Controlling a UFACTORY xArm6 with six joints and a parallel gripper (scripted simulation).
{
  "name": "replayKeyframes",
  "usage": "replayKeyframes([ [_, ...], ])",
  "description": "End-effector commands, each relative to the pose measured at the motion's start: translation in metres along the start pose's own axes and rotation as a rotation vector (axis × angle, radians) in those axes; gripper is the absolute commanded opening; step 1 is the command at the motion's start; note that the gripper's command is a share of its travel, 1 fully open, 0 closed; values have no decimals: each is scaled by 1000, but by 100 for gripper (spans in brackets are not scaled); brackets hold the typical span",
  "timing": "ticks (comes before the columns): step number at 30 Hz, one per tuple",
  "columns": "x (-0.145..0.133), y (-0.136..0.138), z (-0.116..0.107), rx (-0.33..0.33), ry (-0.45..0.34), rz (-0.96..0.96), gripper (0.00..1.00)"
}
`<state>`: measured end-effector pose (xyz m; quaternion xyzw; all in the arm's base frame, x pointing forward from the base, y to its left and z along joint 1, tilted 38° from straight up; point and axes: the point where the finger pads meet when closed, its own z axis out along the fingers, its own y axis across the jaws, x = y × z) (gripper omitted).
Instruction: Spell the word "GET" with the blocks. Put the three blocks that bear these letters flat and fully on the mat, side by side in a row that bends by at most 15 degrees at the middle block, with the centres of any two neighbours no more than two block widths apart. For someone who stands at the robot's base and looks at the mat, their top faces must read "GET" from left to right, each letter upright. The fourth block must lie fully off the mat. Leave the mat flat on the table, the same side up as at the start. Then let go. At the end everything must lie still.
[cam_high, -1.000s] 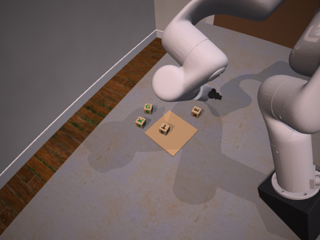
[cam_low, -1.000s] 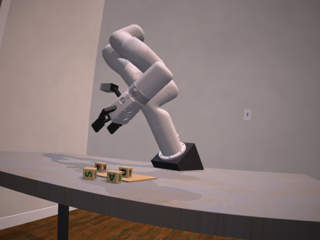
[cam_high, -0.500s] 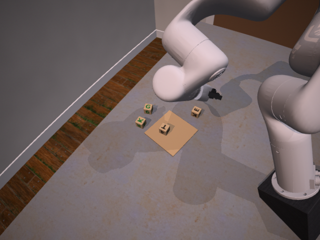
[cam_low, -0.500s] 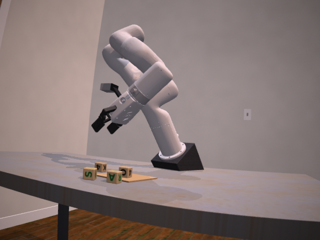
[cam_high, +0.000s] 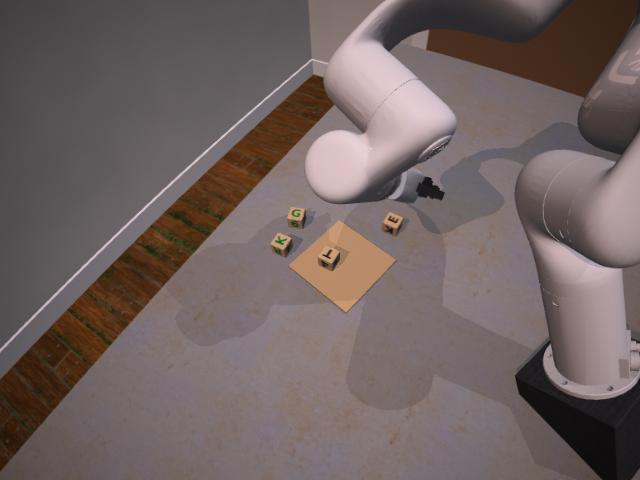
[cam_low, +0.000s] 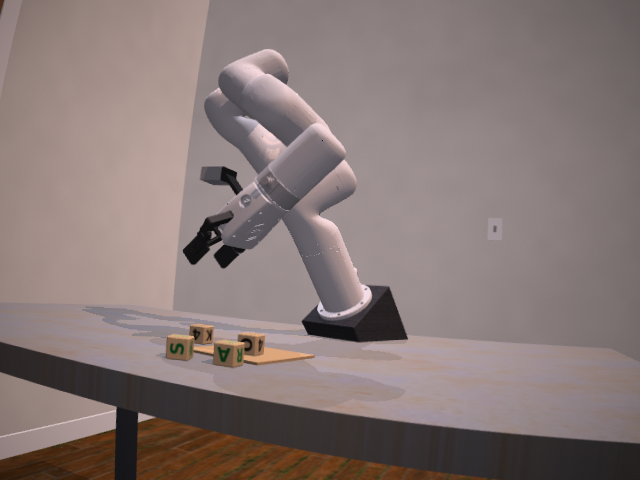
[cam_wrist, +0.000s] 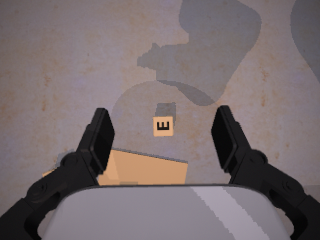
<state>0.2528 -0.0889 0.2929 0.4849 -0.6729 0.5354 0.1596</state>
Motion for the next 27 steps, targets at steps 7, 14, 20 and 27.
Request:
replayKeyframes([
  [7, 0, -1, 0, 0, -1, 2, 100],
  [14, -1, -1, -1, -7, -10, 11, 100],
  [20, -25, -7, -10, -119, -156, 168, 100],
  [27, -43, -24, -22, -221, -288, 345, 100],
])
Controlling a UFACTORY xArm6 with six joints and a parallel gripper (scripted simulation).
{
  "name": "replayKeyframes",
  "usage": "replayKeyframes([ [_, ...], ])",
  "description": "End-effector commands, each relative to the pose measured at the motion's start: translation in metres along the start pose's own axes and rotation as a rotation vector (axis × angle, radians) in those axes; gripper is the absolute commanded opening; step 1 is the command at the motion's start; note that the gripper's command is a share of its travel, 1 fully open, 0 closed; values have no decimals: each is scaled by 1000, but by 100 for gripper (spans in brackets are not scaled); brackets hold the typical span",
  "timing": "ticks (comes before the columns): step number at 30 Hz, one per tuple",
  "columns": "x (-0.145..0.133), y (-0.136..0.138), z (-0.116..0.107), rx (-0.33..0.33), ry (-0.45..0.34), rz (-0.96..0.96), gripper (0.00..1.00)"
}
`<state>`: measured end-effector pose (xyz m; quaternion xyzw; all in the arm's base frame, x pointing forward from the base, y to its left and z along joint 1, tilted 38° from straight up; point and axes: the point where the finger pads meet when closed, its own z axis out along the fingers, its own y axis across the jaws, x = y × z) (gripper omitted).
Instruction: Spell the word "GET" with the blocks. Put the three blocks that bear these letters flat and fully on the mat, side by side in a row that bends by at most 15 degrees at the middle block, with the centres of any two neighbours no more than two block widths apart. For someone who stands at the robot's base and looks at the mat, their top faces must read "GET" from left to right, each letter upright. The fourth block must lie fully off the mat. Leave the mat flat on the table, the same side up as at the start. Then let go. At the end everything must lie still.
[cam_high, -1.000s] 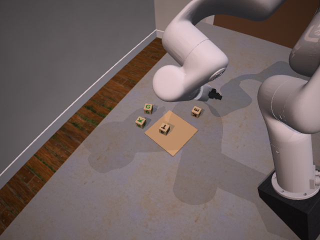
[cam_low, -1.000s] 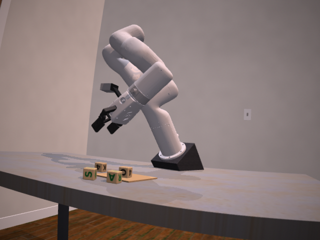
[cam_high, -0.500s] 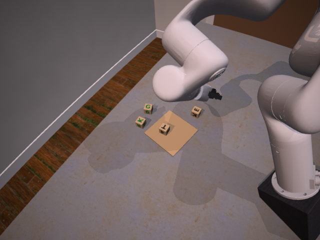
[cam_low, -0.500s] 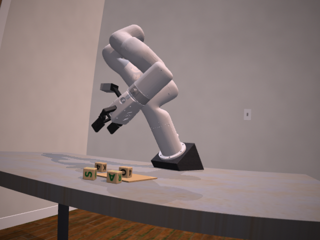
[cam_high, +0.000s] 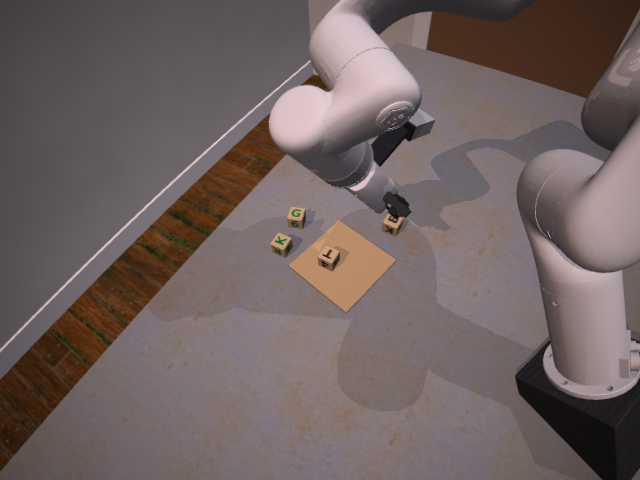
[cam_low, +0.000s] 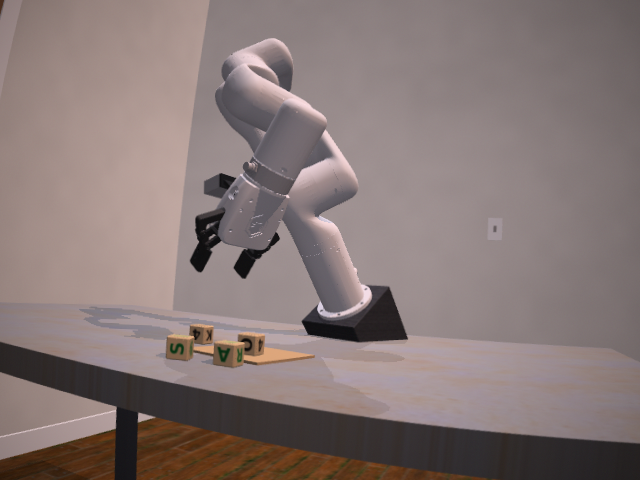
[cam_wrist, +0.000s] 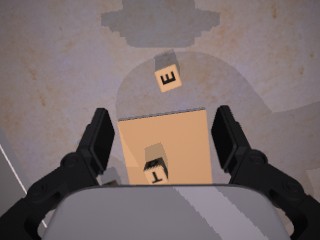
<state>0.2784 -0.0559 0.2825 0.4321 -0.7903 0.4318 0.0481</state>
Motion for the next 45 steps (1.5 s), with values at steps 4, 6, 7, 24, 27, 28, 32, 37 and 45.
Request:
replayKeyframes([
  [4, -25, -15, -12, -101, -136, 192, 100],
  [6, -31, -22, -16, -126, -174, 253, 100],
  [7, -34, -25, -19, -138, -194, 285, 100],
  [24, -61, -118, -59, -284, -486, 812, 100],
  [27, -61, -125, -62, -290, -503, 845, 100],
  [28, -61, -128, -63, -293, -510, 859, 100],
  [32, -61, -131, -64, -294, -516, 870, 100],
  [37, -61, -131, -64, -294, -516, 870, 100],
  [45, -61, -131, -64, -293, -516, 866, 100],
])
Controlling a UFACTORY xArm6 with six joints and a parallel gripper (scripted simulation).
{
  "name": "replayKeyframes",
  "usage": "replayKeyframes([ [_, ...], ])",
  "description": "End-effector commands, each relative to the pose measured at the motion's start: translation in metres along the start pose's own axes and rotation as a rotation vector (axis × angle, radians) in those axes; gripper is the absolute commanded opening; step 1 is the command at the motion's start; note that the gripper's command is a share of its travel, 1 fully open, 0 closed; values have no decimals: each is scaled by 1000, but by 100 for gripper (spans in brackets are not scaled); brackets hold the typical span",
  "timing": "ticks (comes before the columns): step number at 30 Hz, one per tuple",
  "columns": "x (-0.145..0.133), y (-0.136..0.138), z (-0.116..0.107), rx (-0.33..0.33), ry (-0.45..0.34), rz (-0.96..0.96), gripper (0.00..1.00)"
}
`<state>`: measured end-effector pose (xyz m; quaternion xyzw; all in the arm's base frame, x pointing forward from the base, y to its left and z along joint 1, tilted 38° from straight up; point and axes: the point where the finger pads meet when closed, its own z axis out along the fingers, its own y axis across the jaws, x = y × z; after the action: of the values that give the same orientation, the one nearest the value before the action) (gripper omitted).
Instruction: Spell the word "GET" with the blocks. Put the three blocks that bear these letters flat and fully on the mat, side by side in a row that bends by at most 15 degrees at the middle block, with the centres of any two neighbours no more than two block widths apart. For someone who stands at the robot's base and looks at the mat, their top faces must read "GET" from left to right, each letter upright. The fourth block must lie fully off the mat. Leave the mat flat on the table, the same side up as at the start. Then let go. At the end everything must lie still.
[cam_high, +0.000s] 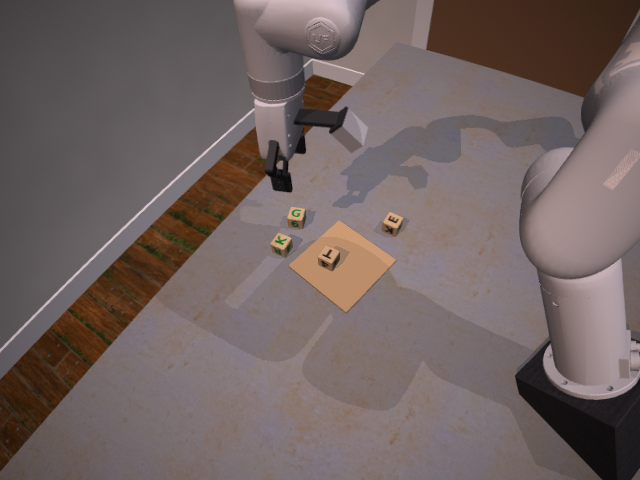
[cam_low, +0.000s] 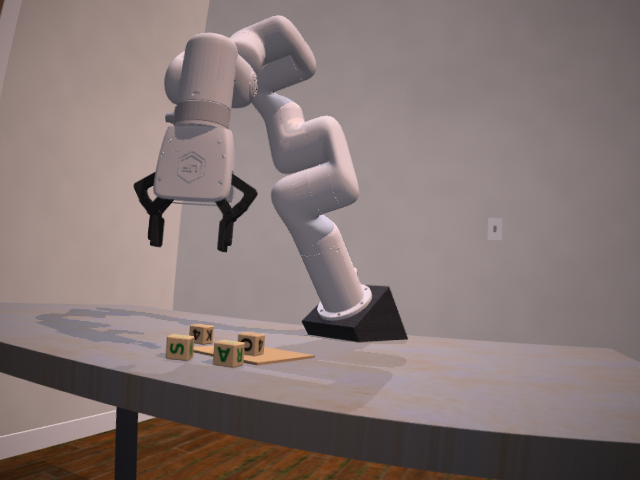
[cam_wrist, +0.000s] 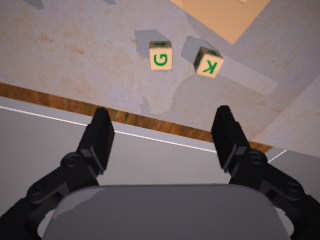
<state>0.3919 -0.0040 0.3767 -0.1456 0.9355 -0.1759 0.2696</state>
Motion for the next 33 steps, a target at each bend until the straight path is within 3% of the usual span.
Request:
replayKeyframes([
  [1, -1, 0, -1, 1, -4, -7, 100],
  [15, 8, 10, 4, 1, -2, -338, 100],
  [33, 26, 30, 13, 2, 1, -987, 100],
])
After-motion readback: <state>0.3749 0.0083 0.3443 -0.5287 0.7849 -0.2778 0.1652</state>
